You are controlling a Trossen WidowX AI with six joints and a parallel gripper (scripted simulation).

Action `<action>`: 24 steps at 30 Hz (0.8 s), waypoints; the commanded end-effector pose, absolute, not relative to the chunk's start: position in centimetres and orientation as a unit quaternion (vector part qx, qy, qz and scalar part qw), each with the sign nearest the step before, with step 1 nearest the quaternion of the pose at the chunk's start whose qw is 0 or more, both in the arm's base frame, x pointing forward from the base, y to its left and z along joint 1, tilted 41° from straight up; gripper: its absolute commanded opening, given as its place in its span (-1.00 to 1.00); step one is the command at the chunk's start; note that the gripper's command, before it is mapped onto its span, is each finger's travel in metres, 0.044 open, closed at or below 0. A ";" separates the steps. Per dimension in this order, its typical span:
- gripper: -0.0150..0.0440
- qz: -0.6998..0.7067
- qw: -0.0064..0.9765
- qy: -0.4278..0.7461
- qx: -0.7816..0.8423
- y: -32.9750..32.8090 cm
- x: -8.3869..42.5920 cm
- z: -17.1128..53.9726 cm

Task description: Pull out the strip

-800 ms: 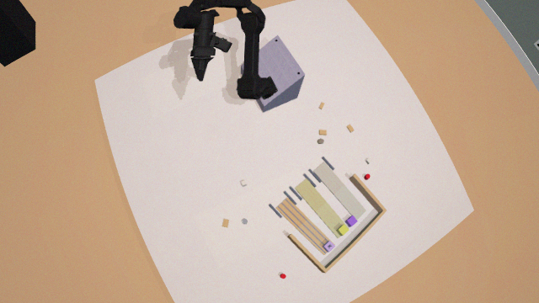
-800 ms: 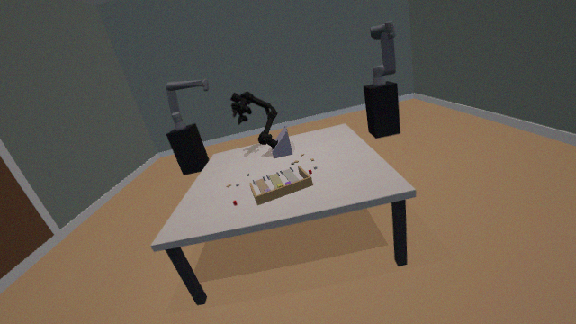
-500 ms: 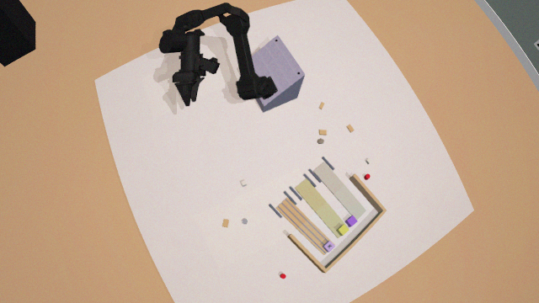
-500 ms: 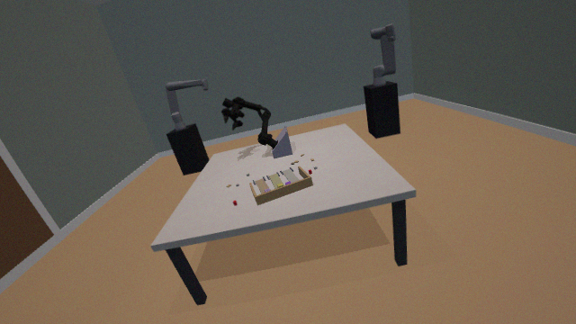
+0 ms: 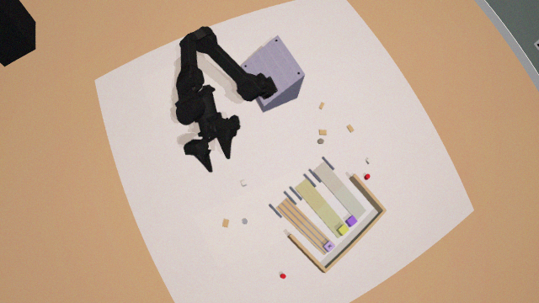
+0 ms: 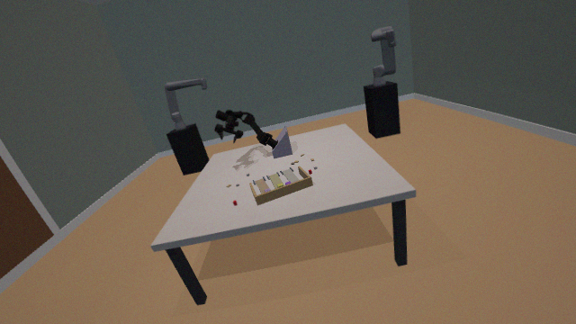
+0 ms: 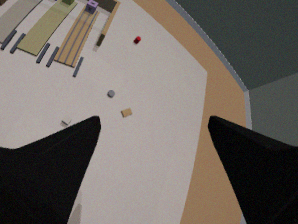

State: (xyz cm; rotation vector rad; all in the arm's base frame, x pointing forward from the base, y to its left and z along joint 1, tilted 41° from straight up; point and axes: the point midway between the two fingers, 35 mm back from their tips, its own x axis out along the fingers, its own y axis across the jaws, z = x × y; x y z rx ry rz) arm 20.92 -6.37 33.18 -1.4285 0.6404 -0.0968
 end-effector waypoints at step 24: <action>0.86 -0.087 0.901 0.257 -0.338 10.3 29.9 10.9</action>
